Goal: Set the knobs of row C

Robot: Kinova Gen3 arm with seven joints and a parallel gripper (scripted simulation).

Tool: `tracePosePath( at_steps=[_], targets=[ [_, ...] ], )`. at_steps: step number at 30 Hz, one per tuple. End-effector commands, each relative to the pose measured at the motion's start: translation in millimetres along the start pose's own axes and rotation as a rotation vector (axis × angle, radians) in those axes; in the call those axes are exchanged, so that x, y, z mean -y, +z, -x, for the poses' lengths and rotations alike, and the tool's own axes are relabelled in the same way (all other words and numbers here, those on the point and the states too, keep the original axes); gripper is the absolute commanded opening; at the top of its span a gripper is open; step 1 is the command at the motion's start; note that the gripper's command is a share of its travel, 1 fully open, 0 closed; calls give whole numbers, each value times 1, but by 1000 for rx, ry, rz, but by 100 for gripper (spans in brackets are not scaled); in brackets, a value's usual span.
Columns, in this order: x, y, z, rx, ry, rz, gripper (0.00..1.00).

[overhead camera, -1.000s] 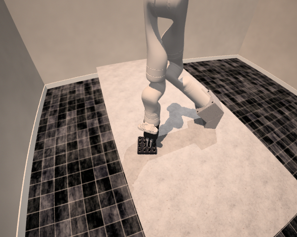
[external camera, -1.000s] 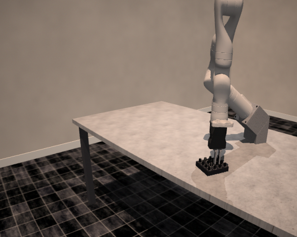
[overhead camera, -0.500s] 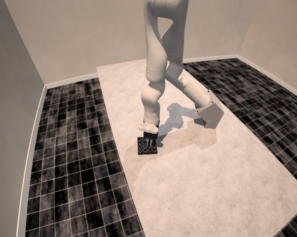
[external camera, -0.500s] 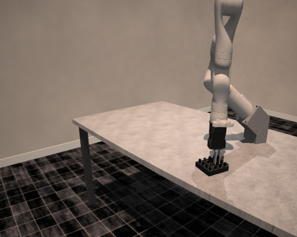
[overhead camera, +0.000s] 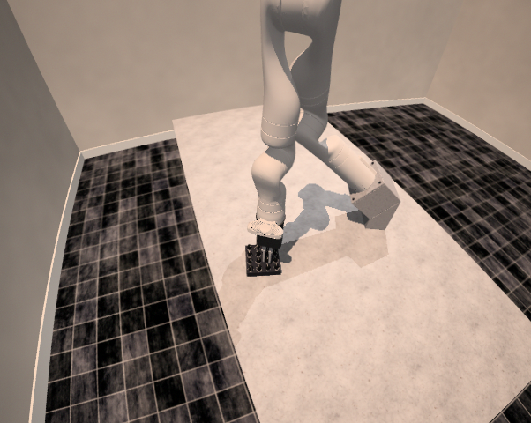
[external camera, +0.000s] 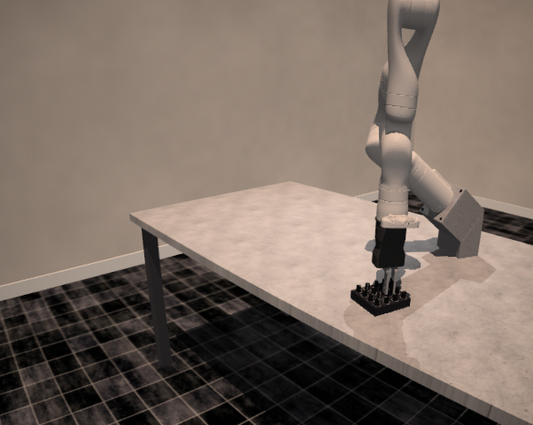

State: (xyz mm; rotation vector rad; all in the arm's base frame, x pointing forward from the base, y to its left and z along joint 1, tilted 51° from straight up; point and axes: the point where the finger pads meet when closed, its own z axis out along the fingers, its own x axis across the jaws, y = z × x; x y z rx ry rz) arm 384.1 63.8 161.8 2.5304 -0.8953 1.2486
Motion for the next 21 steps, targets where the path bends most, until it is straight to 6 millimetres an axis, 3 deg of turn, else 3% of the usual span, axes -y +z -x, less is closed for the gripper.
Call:
tracePosePath(
  at_steps=[1, 4, 5, 21],
  targets=[
    [-1, 0, 0, -1, -7, -5, 30],
    [0, 0, 0, -1, -7, -5, 30],
    [0, 0, 0, -1, -7, -5, 46],
    [0, 0, 0, -3, -8, -4, 46]
  ],
)
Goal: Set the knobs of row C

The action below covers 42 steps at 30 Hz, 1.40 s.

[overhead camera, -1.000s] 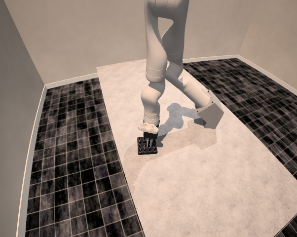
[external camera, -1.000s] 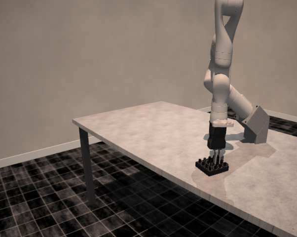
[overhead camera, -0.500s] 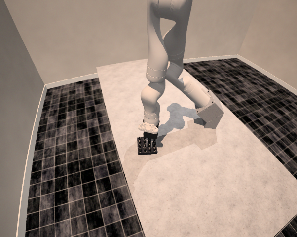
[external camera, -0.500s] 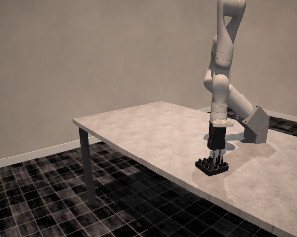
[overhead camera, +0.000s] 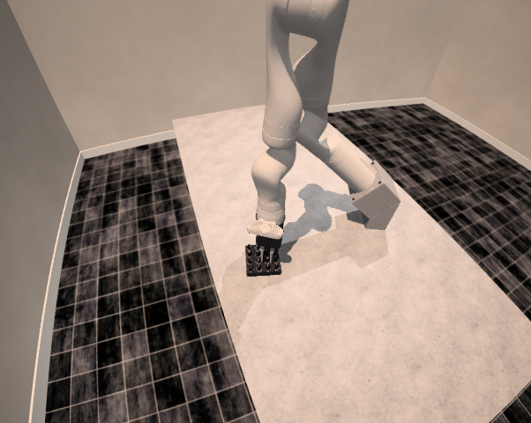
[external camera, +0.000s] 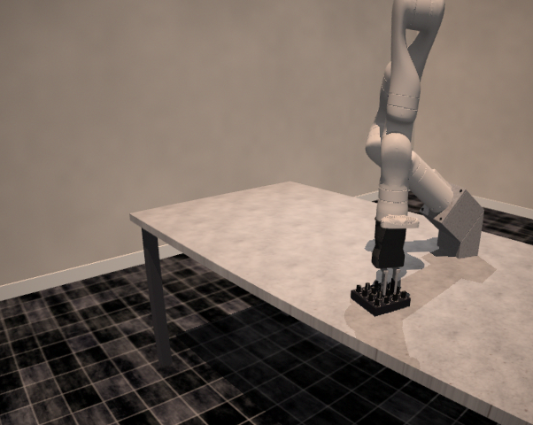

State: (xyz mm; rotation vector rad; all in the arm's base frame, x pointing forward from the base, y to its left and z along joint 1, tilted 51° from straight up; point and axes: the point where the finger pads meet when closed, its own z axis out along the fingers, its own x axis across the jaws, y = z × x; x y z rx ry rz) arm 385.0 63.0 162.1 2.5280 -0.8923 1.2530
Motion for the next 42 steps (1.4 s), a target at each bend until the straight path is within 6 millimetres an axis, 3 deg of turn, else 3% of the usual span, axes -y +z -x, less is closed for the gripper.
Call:
tracePosePath(
  at_steps=[1, 25, 42],
  targets=[
    [0, -1, 1, 0, -7, -3, 46],
    [-1, -3, 0, 0, -2, 0, 46],
    [2, -17, -1, -2, -5, -4, 46]
  ],
)
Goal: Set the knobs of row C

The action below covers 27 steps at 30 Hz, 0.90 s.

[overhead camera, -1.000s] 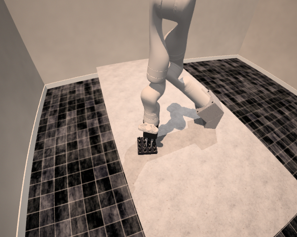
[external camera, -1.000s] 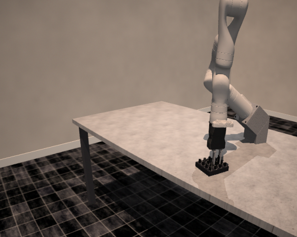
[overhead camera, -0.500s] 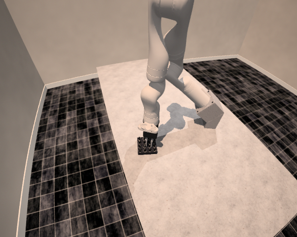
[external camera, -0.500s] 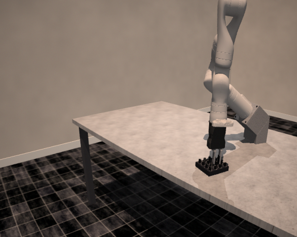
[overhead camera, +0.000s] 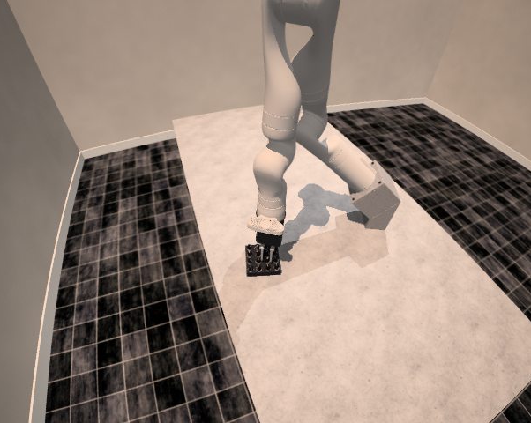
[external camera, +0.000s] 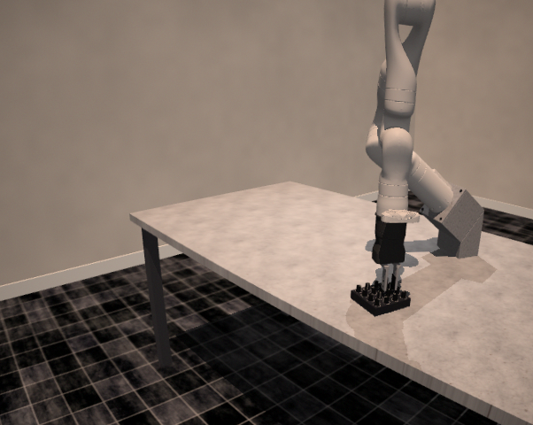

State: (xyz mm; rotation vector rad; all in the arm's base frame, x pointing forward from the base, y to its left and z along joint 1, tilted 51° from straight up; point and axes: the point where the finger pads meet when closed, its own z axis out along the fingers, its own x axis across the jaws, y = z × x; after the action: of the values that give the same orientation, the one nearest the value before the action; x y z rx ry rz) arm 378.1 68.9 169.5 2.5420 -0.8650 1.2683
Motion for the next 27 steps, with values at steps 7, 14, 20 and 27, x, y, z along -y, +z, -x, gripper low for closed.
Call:
tracePosePath(
  at_steps=[7, 14, 20, 27],
  targets=[
    [0, -17, -1, 3, 8, 17, 46],
    [0, -24, -1, 3, 8, 17, 46],
    [0, -27, 0, 3, 8, 17, 46],
    [0, -27, 0, 3, 8, 17, 46]
  ],
)
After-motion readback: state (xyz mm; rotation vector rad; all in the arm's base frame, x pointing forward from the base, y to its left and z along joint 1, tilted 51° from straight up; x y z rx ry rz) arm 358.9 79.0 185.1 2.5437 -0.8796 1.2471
